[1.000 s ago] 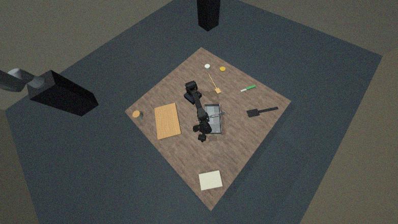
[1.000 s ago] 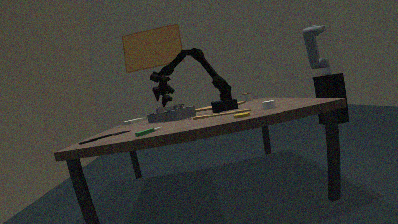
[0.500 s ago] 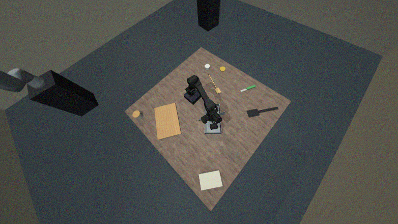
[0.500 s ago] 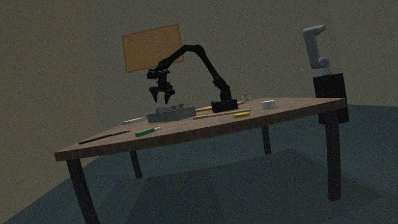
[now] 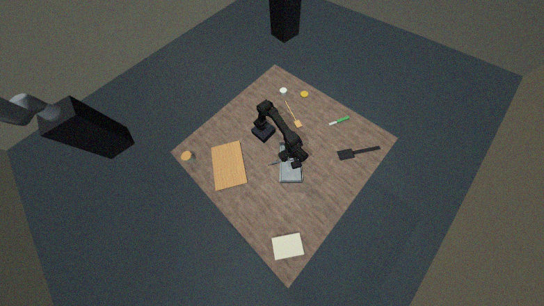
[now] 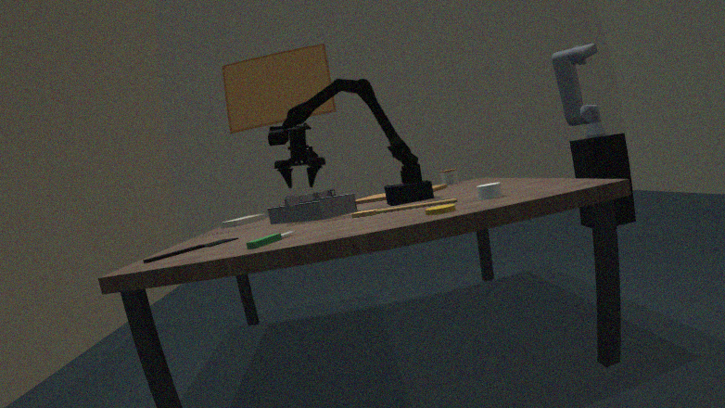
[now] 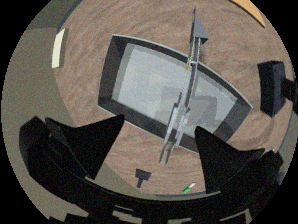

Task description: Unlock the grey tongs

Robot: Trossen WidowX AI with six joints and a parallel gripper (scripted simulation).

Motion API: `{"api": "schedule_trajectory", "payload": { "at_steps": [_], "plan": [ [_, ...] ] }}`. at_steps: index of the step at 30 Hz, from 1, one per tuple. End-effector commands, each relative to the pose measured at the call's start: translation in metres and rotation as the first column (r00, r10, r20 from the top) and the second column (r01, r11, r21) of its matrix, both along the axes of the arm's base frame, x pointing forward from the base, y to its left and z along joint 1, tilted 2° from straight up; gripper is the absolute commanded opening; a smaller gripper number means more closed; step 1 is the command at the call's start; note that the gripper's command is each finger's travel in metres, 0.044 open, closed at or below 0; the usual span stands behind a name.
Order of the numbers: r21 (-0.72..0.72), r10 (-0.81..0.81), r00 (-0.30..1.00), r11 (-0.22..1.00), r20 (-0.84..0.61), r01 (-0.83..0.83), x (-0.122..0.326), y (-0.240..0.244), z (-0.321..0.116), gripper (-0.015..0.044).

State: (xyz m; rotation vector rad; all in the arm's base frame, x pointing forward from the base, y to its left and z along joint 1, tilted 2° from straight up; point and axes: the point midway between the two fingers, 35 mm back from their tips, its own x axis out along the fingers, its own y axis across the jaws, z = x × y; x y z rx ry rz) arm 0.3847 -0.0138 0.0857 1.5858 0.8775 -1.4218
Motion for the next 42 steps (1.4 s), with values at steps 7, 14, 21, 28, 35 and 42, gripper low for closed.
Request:
{"api": "schedule_trajectory", "payload": {
  "at_steps": [7,14,21,28,35,42],
  "plan": [
    [0.030,-0.044,0.992,0.998,-0.117,0.048,-0.022,0.016,-0.011,0.0440],
    [0.030,-0.044,0.992,0.998,-0.116,0.048,-0.011,0.016,-0.011,0.0440],
    [0.030,-0.044,0.992,0.998,-0.116,0.048,-0.011,0.016,-0.014,0.0440],
    [0.030,-0.044,0.992,0.998,-0.116,0.048,-0.010,0.016,-0.025,0.0440],
    [0.030,-0.044,0.992,0.998,-0.116,0.048,-0.009,0.016,-0.036,0.0440],
    [0.030,-0.044,0.992,0.998,-0.116,0.048,-0.009,0.016,-0.048,0.0440]
  ]
}}
